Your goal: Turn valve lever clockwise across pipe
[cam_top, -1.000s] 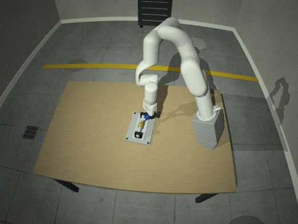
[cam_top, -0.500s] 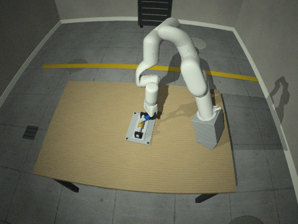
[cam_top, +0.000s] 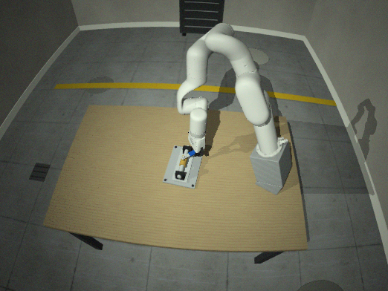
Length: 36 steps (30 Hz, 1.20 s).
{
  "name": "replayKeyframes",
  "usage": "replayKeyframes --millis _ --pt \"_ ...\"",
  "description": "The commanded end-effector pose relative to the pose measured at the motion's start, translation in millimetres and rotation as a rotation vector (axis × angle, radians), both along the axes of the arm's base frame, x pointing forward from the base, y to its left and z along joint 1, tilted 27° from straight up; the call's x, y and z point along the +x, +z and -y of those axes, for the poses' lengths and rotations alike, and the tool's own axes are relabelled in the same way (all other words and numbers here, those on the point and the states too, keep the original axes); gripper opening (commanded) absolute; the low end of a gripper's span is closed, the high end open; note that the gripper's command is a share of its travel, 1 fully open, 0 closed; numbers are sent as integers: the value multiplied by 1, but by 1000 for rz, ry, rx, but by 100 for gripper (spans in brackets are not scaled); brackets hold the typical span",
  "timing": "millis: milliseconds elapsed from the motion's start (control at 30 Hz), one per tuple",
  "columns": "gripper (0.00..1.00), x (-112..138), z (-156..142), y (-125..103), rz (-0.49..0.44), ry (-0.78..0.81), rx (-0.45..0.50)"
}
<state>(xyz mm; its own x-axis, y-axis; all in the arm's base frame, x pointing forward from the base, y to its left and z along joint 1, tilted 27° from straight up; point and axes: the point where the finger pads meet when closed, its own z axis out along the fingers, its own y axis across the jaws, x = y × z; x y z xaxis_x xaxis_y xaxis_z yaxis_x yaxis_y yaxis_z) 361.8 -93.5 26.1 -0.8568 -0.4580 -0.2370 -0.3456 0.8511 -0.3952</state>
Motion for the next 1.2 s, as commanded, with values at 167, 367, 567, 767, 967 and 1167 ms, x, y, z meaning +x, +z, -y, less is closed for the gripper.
replayKeyframes --millis 167,367,567,767,967,1167 --pt "0 -4 -9 -4 10 -50 33" --pt "0 -5 -12 -5 21 -90 50" --pt "0 -6 -14 -6 29 -117 62" --pt "0 -6 -16 -6 35 -140 71" --pt "0 -7 -19 -8 47 -180 89" --pt "0 -7 -22 -8 54 -207 100"
